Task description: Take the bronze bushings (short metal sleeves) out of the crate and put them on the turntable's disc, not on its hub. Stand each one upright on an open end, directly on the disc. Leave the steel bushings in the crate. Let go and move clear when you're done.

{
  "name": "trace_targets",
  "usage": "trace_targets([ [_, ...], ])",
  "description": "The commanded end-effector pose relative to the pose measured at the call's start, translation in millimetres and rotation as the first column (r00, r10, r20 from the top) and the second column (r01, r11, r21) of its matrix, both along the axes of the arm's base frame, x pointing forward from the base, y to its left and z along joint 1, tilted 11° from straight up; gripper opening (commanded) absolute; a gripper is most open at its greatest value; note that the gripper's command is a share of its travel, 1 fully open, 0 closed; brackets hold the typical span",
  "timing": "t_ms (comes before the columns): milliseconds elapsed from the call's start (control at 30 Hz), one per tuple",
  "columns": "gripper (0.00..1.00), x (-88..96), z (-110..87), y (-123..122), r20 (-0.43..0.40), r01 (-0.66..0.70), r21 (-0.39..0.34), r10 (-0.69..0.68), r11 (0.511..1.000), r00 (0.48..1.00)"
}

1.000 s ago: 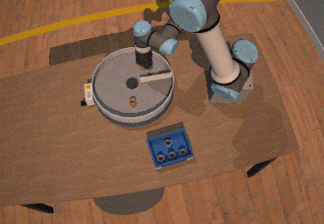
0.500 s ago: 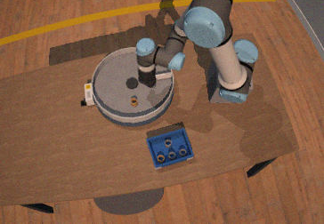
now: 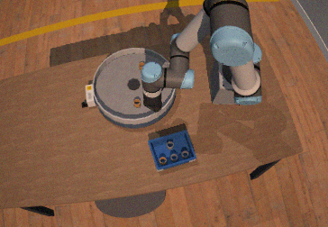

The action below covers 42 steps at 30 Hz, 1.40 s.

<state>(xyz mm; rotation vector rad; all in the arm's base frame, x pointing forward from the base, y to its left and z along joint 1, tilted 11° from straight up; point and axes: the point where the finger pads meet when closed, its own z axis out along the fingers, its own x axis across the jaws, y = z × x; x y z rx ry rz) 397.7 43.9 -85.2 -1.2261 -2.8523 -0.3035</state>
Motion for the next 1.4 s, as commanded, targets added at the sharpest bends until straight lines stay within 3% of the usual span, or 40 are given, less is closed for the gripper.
trace_targets([
  [0, 0.76, 10.5, 12.2, 49.1, -0.002, 0.018, -0.010, -0.018, 1.000, 1.000],
  [33, 0.76, 10.5, 12.2, 49.1, -0.002, 0.018, -0.010, -0.018, 1.000, 1.000],
  [167, 0.76, 14.1, 19.4, 93.5, -0.004, 0.018, -0.010, -0.018, 1.000, 1.000],
  [533, 0.76, 21.9, 35.0, 181.8, -0.006, 0.018, -0.009, -0.018, 1.000, 1.000],
  [900, 0.76, 25.6, 42.2, 220.9, -0.006, 0.018, -0.009, -0.018, 1.000, 1.000],
  [1367, 0.76, 26.2, 43.7, 224.9, -0.004, 0.019, -0.008, -0.019, 1.000, 1.000],
])
